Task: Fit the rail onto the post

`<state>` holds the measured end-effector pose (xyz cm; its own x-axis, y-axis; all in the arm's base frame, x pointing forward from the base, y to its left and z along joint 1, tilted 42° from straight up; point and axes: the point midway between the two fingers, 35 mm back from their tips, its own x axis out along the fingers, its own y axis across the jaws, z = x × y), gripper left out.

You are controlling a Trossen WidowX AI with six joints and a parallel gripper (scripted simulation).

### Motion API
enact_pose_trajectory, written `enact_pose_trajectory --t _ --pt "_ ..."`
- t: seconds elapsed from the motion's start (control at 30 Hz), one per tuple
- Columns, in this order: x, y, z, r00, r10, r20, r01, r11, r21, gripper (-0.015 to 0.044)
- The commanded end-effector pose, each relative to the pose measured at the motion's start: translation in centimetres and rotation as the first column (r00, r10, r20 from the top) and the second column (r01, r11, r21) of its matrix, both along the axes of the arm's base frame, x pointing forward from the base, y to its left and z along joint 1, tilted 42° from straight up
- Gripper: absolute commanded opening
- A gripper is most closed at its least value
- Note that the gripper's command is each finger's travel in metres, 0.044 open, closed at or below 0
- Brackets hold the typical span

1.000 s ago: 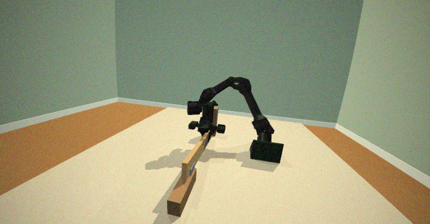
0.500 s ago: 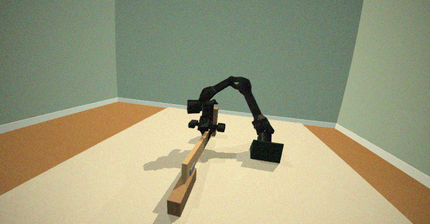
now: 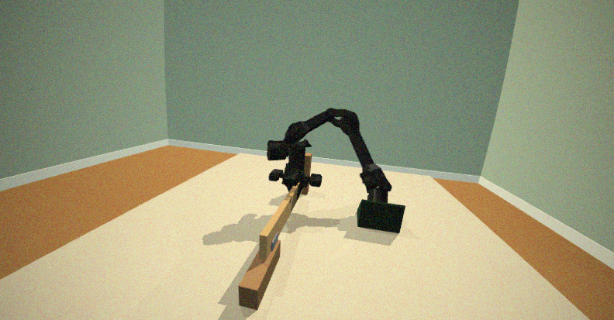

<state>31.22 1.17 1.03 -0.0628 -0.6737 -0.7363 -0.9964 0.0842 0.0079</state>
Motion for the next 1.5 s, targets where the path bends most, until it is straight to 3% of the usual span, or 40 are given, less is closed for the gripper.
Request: enact_pose_trajectory --t 0.0,1.47 --pt "0.2 0.7 0.4 1.000 0.004 0.008 -0.005 1.000 0.015 0.0000" --pt "0.2 1.4 1.2 1.000 0.004 0.008 -0.005 1.000 0.015 0.0000"
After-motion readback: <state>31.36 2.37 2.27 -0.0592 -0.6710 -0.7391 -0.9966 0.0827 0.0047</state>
